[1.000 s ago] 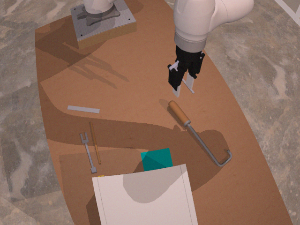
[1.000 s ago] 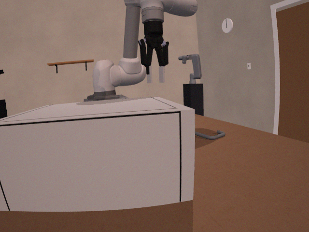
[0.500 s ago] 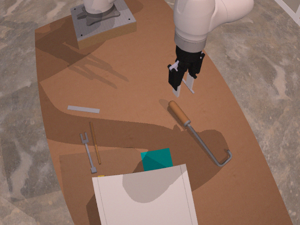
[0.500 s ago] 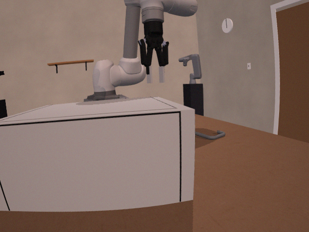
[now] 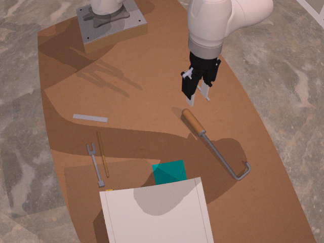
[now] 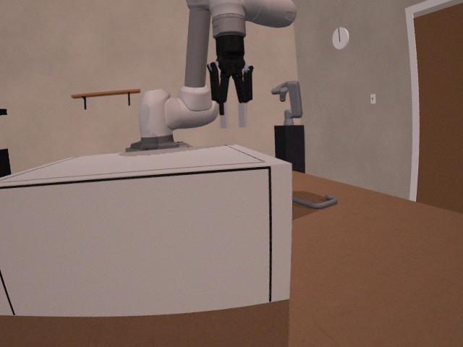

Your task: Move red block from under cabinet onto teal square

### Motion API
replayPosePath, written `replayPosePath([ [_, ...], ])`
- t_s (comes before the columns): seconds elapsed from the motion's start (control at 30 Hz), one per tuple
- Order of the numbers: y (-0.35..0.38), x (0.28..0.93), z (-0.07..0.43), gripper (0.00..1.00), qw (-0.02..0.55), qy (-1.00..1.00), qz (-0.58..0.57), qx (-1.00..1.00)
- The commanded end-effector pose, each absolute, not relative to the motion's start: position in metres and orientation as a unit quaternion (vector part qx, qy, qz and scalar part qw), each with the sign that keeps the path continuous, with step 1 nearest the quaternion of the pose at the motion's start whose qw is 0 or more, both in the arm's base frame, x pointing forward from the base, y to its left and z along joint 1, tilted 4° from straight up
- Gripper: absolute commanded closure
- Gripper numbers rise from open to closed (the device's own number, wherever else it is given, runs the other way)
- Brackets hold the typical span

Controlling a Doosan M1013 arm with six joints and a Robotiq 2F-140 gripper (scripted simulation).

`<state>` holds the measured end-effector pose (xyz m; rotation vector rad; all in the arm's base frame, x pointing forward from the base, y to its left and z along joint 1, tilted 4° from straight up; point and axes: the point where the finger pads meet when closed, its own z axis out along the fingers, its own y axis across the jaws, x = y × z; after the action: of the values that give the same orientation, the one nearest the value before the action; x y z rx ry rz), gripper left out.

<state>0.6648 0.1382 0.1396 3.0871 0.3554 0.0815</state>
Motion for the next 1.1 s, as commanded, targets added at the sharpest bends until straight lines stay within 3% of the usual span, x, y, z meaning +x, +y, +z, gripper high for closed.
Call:
replayPosePath([
  [0.0, 0.138, 0.665, 0.132, 0.66, 0.016, 0.114, 0.026, 0.993],
  [1.07, 0.136, 0.670, 0.044, 0.66, 0.016, 0.114, 0.026, 0.993],
])
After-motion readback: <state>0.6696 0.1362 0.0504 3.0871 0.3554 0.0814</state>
